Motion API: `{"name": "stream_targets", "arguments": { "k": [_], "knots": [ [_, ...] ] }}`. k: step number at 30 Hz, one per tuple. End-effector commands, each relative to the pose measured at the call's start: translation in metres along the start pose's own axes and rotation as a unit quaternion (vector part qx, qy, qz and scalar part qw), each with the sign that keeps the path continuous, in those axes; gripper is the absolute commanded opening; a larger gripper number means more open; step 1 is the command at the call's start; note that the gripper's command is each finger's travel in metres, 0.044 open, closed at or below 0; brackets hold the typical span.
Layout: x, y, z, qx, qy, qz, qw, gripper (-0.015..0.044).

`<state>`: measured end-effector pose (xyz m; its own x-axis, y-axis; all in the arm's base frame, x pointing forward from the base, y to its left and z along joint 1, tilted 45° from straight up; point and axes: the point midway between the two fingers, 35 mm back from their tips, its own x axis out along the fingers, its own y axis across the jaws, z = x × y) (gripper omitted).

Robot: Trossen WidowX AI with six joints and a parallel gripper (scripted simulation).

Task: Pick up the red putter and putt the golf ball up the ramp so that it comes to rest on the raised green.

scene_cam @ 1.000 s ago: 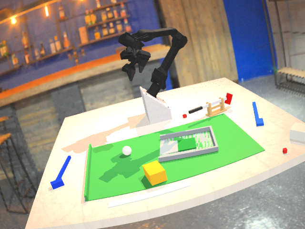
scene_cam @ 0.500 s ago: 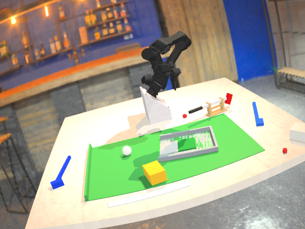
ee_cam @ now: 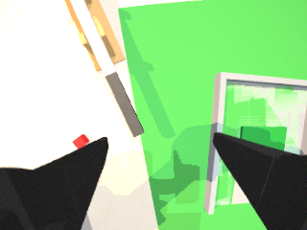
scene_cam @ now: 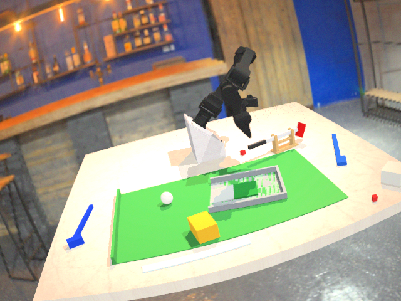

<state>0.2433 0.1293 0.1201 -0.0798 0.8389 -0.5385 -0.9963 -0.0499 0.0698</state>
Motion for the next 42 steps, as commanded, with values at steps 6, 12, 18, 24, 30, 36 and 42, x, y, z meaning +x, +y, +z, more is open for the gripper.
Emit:
{"name": "stream_targets", "arguments": {
  "k": [6, 12, 18, 24, 30, 36, 42],
  "knots": [
    [0.027, 0.032, 0.02, -0.187, -0.025, 0.063, 0.98, 0.044],
    [0.032, 0.032, 0.02, -0.187, -0.025, 0.063, 0.98, 0.044],
    [0.05, 0.032, 0.017, -0.187, -0.026, 0.063, 0.98, 0.044],
    [0.061, 0.032, 0.014, -0.187, -0.025, 0.063, 0.98, 0.044],
    [0.073, 0.033, 0.012, -0.187, -0.026, 0.063, 0.98, 0.044],
    [0.08, 0.033, 0.01, -0.187, -0.026, 0.063, 0.98, 0.044],
    [0.089, 0.034, 0.008, -0.187, -0.026, 0.063, 0.98, 0.044]
  ]
}}
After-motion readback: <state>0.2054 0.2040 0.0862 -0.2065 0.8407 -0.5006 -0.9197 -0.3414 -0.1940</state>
